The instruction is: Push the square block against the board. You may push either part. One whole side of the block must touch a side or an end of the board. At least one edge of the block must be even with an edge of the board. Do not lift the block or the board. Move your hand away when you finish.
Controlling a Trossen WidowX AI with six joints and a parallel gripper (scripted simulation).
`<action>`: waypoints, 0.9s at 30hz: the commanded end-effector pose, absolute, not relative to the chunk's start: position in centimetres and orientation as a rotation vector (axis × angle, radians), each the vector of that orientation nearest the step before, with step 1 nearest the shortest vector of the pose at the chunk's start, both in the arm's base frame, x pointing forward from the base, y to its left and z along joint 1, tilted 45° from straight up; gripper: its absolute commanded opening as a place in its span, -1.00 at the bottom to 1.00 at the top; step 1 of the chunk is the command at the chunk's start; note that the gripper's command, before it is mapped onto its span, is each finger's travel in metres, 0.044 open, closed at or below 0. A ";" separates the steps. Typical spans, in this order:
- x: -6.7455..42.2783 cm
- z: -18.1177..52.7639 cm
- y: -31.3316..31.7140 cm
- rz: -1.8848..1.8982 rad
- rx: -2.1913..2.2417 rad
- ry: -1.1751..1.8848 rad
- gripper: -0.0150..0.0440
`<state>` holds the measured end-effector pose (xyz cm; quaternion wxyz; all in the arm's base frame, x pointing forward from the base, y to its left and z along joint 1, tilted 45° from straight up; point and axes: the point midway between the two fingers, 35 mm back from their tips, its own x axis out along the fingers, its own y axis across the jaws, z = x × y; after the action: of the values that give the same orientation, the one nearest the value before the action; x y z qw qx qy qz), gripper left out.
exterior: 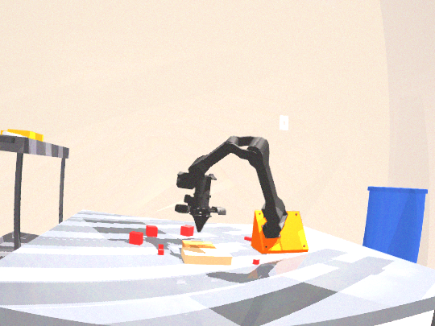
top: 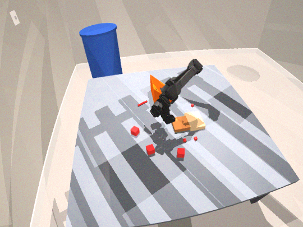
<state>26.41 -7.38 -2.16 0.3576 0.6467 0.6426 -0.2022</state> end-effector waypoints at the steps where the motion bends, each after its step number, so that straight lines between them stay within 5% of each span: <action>1: 26.2 -1.5 -7.8 -0.518 1.658 1.668 -0.49; 27: 23.1 3.6 -2.3 0.190 1.027 1.561 -0.49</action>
<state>23.54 -2.95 3.17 0.5724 0.4649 0.6735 0.0507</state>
